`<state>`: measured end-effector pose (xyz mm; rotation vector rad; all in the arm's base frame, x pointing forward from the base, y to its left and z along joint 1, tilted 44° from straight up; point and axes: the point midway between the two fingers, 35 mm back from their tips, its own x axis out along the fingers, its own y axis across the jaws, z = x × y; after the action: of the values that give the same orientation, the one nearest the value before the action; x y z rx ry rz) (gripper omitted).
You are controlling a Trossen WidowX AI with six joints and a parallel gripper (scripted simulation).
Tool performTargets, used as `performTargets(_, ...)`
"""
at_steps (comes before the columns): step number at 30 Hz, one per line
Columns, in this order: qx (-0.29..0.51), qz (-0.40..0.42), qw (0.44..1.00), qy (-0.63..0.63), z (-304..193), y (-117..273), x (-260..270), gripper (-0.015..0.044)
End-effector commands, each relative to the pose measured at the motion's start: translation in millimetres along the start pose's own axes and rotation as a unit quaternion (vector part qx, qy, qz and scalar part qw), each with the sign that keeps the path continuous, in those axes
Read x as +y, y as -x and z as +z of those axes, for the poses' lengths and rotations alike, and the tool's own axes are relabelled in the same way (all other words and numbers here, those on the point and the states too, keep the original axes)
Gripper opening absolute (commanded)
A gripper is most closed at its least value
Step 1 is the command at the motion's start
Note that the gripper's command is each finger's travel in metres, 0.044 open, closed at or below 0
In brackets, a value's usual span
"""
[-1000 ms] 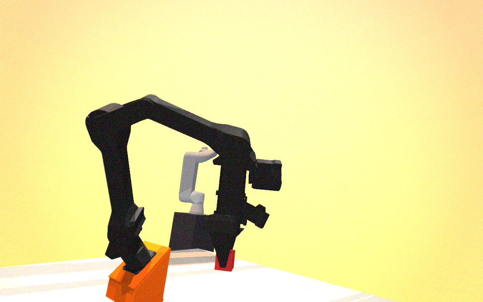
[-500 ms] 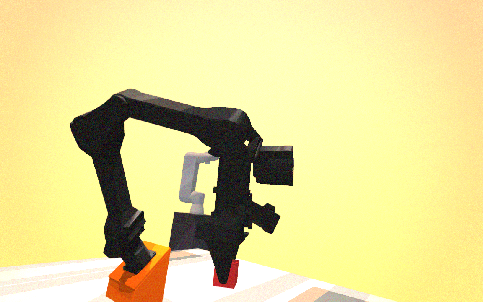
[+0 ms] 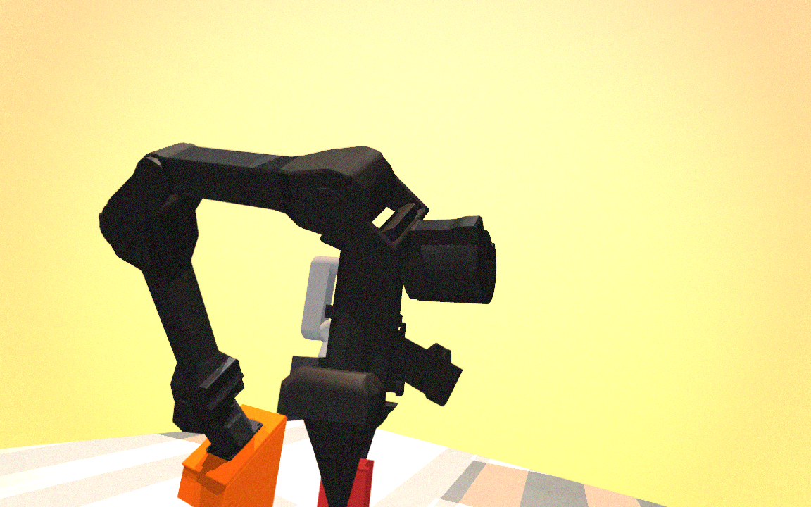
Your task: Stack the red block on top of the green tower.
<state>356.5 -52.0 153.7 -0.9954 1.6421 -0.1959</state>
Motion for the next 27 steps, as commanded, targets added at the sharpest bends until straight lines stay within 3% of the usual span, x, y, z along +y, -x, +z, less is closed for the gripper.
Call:
performTargets(1, 0.001, -0.004, 1.000, 0.005, -2, -2, -6, 0.0000)
performTargets(18, 0.001, -0.005, 1.000, 0.005, -2, -50, -10, 0.0000)
performTargets(27, 0.001, -0.005, 1.000, 0.005, -2, -51, -10, 0.0000)
